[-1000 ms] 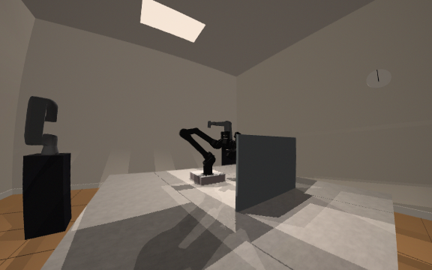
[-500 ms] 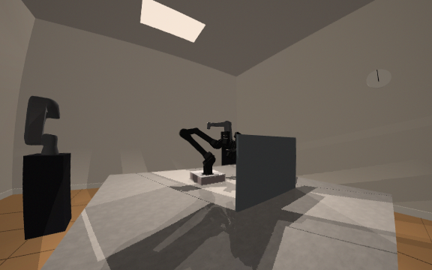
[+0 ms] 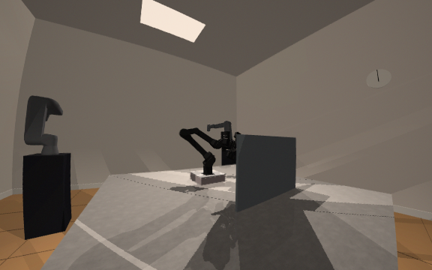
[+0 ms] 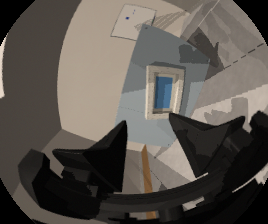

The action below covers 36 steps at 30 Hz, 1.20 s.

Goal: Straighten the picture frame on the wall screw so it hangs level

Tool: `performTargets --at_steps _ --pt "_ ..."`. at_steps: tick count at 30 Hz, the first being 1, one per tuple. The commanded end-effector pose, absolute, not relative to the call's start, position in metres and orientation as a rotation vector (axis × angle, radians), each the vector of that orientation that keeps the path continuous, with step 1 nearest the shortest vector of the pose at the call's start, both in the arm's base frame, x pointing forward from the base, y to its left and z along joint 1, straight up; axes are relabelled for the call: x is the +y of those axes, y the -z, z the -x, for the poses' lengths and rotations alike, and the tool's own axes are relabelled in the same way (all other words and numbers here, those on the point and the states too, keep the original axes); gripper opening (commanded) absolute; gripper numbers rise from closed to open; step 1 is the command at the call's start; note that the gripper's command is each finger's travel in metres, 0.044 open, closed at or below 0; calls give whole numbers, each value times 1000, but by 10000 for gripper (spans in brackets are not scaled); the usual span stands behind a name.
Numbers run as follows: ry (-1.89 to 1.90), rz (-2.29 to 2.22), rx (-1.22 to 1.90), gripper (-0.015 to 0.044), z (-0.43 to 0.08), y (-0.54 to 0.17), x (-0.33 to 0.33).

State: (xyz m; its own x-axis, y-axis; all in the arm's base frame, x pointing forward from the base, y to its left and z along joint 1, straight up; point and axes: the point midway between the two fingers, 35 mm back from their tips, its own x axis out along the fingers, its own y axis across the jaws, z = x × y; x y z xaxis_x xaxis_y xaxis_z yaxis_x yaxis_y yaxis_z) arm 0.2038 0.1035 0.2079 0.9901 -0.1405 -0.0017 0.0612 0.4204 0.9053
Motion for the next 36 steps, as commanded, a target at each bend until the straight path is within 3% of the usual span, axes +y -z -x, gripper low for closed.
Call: performTargets --at_steps 1,36 --pt "131 -1125 -80 260 -204 -208 103" --pt "126 -1153 -80 260 -214 -204 106"
